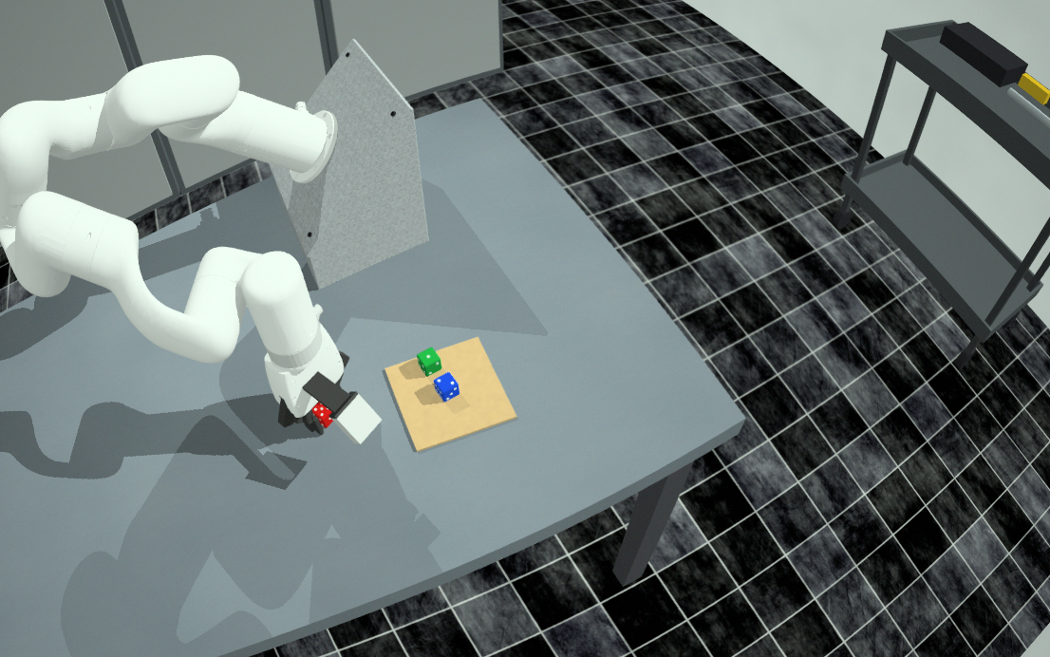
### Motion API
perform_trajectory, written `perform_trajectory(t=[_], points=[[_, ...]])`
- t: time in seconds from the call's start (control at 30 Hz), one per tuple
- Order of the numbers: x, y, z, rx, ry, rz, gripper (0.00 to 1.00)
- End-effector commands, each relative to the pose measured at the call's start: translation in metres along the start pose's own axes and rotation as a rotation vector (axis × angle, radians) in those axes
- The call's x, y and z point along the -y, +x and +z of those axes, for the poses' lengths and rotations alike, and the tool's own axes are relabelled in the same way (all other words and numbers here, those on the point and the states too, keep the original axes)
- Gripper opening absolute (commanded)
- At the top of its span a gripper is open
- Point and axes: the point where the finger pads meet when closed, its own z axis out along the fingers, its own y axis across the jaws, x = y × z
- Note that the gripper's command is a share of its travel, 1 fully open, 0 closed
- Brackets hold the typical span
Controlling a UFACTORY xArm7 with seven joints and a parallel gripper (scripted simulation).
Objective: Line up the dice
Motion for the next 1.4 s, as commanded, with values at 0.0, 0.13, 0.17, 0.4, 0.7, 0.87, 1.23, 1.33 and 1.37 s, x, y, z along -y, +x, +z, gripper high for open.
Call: perform_trajectory(t=[0.0,0.13,0.17,0.4,0.7,0.87,1.23,1.33,1.37], points=[[0.0,0.001,-0.002,-0.004,-0.001,-0.001,0.42],[0.0,0.001,-0.002,-0.004,-0.001,-0.001,0.21],[0.0,0.001,-0.002,-0.004,-0.001,-0.001,0.21],[0.0,0.001,-0.002,-0.004,-0.001,-0.001,0.21],[0.0,0.001,-0.002,-0.004,-0.001,-0.001,0.21],[0.0,0.001,-0.002,-0.004,-0.001,-0.001,0.21],[0.0,0.001,-0.003,-0.004,-0.001,-0.001,0.21],[0.0,0.001,-0.013,-0.004,-0.001,-0.001,0.21],[0.0,0.001,-0.013,-0.004,-0.001,-0.001,0.21]])
